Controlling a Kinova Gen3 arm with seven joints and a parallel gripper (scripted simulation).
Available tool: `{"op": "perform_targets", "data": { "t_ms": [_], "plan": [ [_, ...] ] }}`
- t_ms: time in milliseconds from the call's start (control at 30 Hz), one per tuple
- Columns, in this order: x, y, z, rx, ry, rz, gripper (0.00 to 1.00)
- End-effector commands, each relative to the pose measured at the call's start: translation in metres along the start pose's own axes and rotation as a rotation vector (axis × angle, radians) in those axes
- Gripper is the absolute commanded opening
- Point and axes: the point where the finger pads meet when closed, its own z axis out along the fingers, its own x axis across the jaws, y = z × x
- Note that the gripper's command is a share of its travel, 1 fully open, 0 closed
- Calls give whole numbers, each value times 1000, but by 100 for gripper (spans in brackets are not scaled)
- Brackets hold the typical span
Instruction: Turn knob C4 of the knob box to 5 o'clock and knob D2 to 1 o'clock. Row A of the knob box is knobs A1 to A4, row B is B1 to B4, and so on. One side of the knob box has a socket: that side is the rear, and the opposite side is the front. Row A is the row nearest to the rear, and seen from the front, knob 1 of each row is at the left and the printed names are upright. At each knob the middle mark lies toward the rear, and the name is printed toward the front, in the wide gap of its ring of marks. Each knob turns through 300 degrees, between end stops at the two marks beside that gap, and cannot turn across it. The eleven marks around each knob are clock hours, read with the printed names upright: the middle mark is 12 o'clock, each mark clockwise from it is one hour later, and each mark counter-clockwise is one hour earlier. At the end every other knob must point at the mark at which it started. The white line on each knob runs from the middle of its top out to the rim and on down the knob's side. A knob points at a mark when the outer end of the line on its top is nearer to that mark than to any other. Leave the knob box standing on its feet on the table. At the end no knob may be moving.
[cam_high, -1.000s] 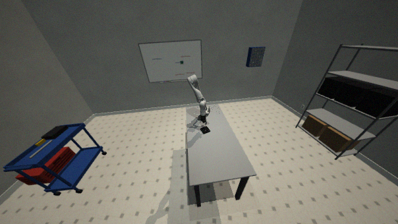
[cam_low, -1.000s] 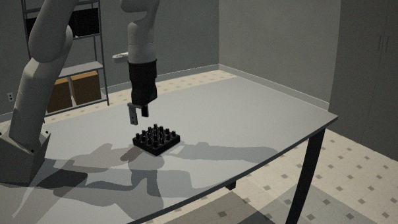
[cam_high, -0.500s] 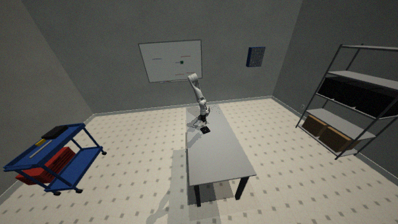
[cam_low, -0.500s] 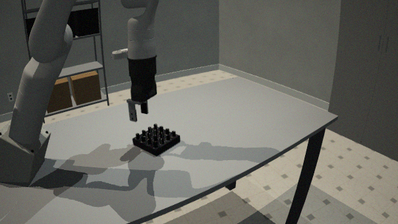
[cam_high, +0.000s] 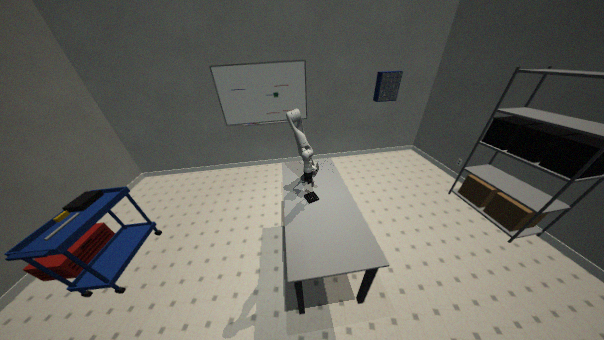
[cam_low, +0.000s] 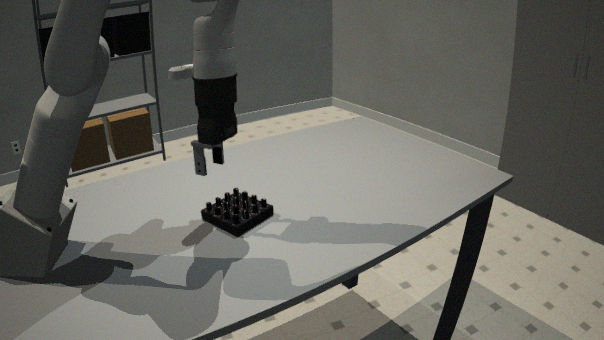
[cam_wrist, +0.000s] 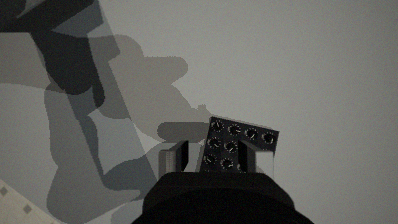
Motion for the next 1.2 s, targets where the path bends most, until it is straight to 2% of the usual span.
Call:
{"op": "perform_targets", "data": {
  "t_ms": [0, 400, 867, 1167],
  "plan": [
    [3, 2, -7, -8, 10, -3, 100],
    [3, 2, -34, -8, 11, -3, 100],
    [3, 2, -53, -8, 11, -3, 100],
    [3, 1, -58, -8, 11, -3, 100]
  ]
}}
